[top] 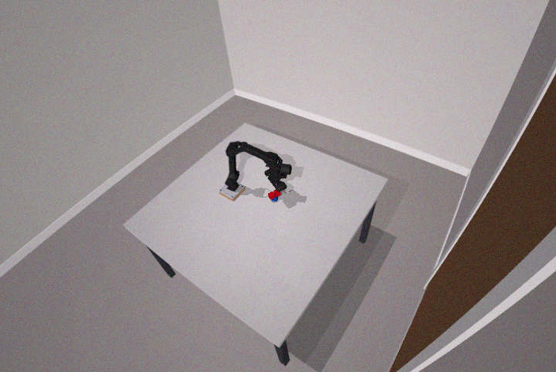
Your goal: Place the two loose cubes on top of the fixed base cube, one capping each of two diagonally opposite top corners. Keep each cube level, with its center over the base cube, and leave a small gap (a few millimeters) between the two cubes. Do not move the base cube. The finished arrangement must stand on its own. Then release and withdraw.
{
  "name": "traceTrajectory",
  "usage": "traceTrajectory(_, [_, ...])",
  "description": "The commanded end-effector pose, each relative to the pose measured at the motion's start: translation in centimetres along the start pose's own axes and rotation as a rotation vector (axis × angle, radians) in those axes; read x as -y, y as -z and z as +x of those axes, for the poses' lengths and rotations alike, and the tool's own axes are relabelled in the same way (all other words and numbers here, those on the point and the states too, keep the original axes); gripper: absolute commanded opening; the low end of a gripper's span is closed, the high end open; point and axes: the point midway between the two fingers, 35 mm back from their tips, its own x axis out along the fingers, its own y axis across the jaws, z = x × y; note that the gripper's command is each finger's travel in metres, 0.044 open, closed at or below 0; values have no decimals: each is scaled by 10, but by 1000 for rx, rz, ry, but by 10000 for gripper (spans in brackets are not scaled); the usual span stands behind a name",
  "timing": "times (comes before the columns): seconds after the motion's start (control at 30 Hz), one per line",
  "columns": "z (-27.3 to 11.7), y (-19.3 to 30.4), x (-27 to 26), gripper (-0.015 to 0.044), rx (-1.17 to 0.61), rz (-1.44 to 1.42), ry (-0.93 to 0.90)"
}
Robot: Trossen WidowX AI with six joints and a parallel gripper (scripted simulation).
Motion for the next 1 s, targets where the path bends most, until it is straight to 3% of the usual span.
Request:
traceTrajectory(0.0, [-8, -1, 1, 205, 6, 4, 6])
traceTrajectory(0.47, [-27, -1, 1, 205, 6, 4, 6])
traceTrajectory(0.7, [-34, -1, 0, 389, 3, 0, 3])
traceTrajectory(0.83, [-32, -1, -2, 400, -1, -1, -2])
traceTrajectory(0.97, [-33, -31, -37, 400, 2, -1, -6])
